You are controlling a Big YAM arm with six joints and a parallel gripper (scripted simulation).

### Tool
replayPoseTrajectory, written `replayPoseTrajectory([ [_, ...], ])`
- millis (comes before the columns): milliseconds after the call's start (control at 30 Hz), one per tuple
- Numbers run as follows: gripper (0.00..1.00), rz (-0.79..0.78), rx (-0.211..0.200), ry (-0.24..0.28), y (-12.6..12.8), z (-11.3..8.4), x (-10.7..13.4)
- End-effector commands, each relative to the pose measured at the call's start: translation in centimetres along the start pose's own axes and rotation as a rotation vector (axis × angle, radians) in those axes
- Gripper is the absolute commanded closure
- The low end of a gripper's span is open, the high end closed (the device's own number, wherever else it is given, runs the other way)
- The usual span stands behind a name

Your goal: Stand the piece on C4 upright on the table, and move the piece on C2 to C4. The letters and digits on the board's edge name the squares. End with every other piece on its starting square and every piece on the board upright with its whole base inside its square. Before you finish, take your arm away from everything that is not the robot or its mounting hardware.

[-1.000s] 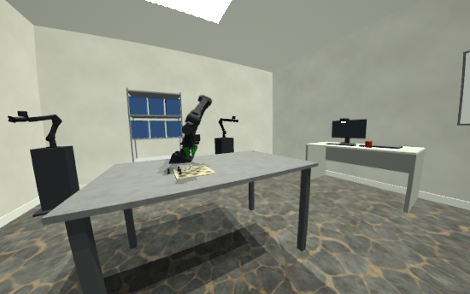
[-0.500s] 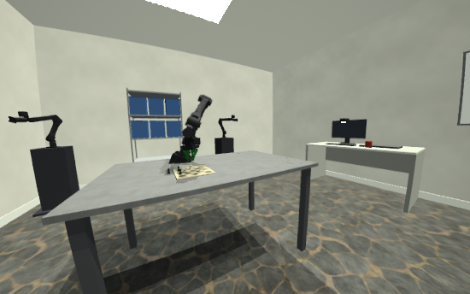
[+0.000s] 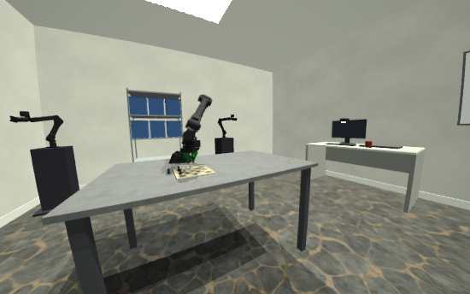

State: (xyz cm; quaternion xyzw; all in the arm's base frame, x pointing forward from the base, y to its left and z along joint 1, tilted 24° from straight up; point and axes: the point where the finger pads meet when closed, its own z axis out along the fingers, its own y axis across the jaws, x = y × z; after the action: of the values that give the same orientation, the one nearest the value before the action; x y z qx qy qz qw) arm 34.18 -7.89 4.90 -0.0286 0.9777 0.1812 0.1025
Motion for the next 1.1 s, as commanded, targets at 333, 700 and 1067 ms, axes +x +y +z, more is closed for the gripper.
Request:
replayPoseTrajectory([
  [333,0.67,-0.004,0.009,-0.012,0.08,0.19,-0.35],
  [700,0.67,-0.004,0.009,-0.012,0.08,0.19,-0.35],
  [1067,0.67,-0.004,0.009,-0.012,0.08,0.19,-0.35],
])
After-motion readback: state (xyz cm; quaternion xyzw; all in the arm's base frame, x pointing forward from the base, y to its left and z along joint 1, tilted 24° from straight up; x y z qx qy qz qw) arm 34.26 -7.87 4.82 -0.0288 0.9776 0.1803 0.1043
